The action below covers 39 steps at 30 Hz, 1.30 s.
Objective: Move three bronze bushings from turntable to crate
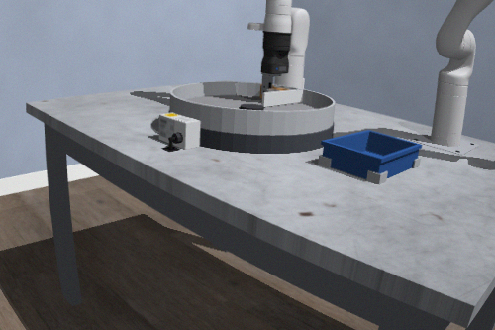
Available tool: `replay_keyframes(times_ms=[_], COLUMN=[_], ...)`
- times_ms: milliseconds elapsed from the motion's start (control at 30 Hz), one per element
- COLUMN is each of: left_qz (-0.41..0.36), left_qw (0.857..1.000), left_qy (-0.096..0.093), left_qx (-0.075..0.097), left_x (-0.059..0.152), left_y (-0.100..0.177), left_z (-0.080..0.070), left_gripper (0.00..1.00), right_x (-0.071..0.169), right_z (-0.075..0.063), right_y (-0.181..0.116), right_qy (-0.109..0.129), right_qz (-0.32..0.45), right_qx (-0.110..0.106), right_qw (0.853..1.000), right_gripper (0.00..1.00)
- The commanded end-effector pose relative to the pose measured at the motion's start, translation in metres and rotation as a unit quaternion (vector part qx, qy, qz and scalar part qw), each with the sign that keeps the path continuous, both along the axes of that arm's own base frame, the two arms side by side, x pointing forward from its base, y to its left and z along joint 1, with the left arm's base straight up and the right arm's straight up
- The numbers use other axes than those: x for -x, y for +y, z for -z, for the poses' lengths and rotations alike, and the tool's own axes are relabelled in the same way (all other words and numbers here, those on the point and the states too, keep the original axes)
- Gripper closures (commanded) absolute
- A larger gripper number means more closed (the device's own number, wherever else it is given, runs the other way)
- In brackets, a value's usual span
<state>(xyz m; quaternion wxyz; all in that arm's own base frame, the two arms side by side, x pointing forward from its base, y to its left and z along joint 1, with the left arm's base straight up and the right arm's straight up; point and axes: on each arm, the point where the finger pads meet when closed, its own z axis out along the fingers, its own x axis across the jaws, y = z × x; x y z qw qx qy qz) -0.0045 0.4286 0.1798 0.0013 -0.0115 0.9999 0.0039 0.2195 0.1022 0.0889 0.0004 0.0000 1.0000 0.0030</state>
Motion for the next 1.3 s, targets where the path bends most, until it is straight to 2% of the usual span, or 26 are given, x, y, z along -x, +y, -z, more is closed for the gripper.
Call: replay_keyframes(times_ms=[0,967,1133,1267], left_qz=[0.002,0.002,0.002,0.002], left_qw=[1.000,1.000,1.000,1.000], left_qy=[0.001,0.001,0.001,0.001], left_qx=[0.004,0.004,0.004,0.004], left_x=[0.003,0.003,0.003,0.003], left_y=[-0.004,-0.004,-0.004,-0.004], left_z=[-0.001,-0.001,-0.001,-0.001], left_gripper=[0.00,0.00,0.00,0.00], right_x=[-0.001,-0.001,-0.001,-0.001], right_z=[0.001,0.000,-0.007,-0.020], right_y=[0.000,0.000,-0.002,-0.002], right_qy=[-0.001,-0.002,0.000,0.000], right_qz=[0.001,0.001,0.001,0.002], right_qx=[0.000,0.000,0.003,0.003], right_qw=[1.000,1.000,1.000,1.000], right_gripper=[1.00,1.00,1.00,1.00])
